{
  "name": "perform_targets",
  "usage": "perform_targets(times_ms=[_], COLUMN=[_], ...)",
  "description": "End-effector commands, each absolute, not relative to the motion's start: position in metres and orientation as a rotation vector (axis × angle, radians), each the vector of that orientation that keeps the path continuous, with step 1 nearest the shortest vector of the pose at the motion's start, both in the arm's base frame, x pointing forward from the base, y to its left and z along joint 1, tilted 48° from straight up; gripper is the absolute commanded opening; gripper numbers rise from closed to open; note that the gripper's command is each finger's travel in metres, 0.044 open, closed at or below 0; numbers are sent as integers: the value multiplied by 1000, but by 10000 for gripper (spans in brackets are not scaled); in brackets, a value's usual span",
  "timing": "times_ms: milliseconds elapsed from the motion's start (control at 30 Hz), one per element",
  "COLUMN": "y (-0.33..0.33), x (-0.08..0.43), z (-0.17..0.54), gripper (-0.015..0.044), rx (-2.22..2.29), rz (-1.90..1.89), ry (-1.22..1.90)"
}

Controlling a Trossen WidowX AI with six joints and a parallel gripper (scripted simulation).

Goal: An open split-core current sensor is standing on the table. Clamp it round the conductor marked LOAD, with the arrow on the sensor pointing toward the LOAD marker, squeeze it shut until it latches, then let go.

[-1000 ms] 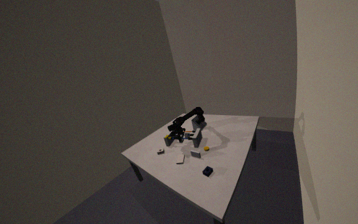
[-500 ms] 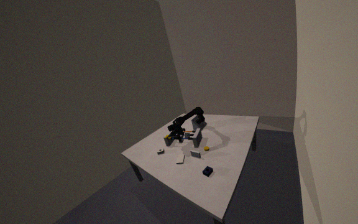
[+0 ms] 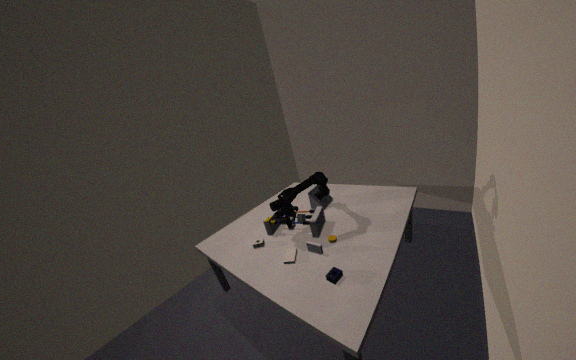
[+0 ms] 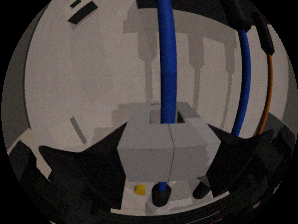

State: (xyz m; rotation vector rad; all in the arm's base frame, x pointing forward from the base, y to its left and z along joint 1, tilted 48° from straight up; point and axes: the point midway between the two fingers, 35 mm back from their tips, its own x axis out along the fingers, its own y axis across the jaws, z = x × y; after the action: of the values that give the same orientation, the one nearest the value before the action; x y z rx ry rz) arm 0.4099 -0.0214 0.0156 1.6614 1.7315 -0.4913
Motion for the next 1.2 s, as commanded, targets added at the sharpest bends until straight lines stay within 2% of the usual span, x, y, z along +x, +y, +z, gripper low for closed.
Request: perform_targets(times_ms=[0, 700, 900, 1167], y=[-21, -21, -21, -21], x=[410, 410, 410, 410], z=[16, 16, 16, 16], gripper=[271, 271, 429, 440], rx=[1660, 1660, 1660, 1660], rz=[-490, -490, -490, -490], ry=[1732, 1732, 1732, 1732])
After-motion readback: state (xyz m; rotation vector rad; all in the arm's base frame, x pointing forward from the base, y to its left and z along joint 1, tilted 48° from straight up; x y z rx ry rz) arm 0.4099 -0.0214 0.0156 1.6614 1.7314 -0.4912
